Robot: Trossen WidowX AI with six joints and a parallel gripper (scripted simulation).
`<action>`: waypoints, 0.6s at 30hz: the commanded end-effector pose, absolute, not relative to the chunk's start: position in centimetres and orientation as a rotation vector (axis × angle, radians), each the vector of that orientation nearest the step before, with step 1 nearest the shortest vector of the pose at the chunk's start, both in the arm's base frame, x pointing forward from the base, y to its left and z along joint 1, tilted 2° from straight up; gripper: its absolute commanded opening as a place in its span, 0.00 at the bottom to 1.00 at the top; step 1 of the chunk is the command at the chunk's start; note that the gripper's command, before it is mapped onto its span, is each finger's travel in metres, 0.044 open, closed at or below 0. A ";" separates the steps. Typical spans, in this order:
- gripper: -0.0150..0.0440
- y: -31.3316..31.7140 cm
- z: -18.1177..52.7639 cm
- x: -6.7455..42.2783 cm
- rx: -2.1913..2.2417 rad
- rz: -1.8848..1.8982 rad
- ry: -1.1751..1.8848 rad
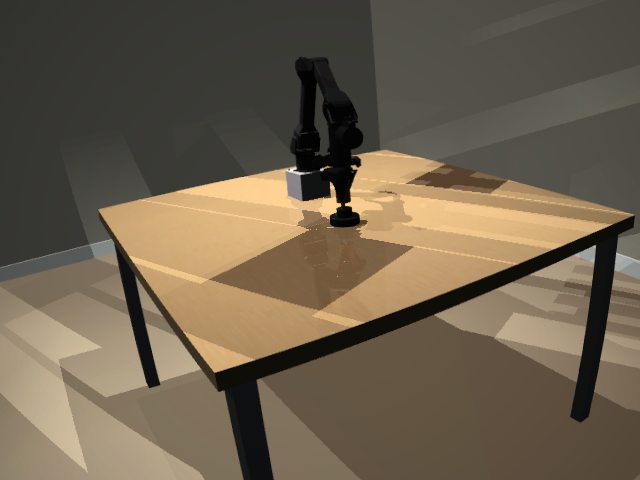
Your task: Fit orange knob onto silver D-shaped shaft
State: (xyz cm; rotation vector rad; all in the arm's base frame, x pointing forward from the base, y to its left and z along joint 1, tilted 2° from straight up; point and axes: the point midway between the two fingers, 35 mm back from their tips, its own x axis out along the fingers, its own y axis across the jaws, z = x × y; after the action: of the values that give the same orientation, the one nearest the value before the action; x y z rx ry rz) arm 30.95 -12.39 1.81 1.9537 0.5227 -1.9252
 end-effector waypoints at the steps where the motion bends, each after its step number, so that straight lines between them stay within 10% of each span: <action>1: 0.25 -12.4 2.1 30.8 1.970 -1.942 0.493; 18: 0.25 -12.5 1.9 31.1 1.985 -1.957 0.470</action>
State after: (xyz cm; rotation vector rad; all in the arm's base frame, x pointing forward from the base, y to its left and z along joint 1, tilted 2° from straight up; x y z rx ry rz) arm 30.94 -12.39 1.74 1.9834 0.4796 -1.9587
